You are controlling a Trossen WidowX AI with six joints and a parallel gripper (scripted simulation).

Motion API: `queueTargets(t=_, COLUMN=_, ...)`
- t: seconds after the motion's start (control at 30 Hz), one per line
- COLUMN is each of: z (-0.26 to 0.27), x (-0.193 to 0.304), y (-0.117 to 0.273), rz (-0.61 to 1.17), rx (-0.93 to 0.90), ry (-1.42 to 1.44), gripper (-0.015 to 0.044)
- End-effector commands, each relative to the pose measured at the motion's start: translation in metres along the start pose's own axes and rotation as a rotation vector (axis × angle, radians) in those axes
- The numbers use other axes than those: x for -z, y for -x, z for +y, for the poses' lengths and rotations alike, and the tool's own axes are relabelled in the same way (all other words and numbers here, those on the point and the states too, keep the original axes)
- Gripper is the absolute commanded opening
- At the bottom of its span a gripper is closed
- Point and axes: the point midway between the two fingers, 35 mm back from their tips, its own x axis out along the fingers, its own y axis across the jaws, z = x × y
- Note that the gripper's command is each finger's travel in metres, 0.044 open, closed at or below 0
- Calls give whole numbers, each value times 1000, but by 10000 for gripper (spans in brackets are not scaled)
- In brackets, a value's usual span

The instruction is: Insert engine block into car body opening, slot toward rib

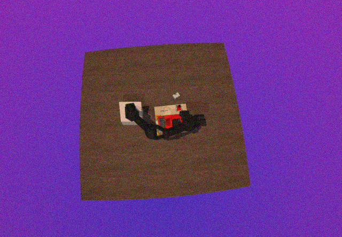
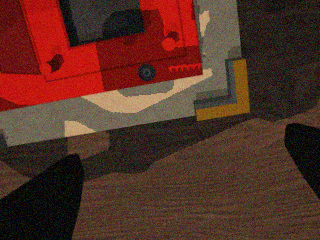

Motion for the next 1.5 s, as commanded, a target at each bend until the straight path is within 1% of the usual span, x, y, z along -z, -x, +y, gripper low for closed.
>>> queueTargets(t=0.0, z=-13, x=-69, y=8, rz=-12, rx=22, ry=120, gripper=440)
queueTargets(t=0.2, z=-4, x=-160, y=15, rz=-1, rx=40, ry=293, gripper=440)
queueTargets(t=0.43, z=30, x=-260, y=16, rz=43, rx=58, ry=489, gripper=440)
queueTargets(t=0.5, z=39, x=-277, y=15, rz=55, rx=61, ry=524, gripper=440)
queueTargets(t=0.7, z=39, x=-279, y=12, rz=56, rx=61, ry=527, gripper=440)
queueTargets(t=0.73, z=37, x=-279, y=3, rz=56, rx=61, ry=527, gripper=440)
queueTargets(t=0.83, z=34, x=-277, y=-45, rz=58, rx=61, ry=527, gripper=440)
queueTargets(t=0.87, z=34, x=-276, y=-53, rz=59, rx=60, ry=526, gripper=440)
queueTargets(t=1.07, z=31, x=-275, y=-56, rz=59, rx=60, ry=526, gripper=440)
queueTargets(t=1.2, z=29, x=-273, y=-71, rz=60, rx=60, ry=526, gripper=440)
queueTargets(t=1.47, z=29, x=-273, y=-75, rz=60, rx=60, ry=526, gripper=440)
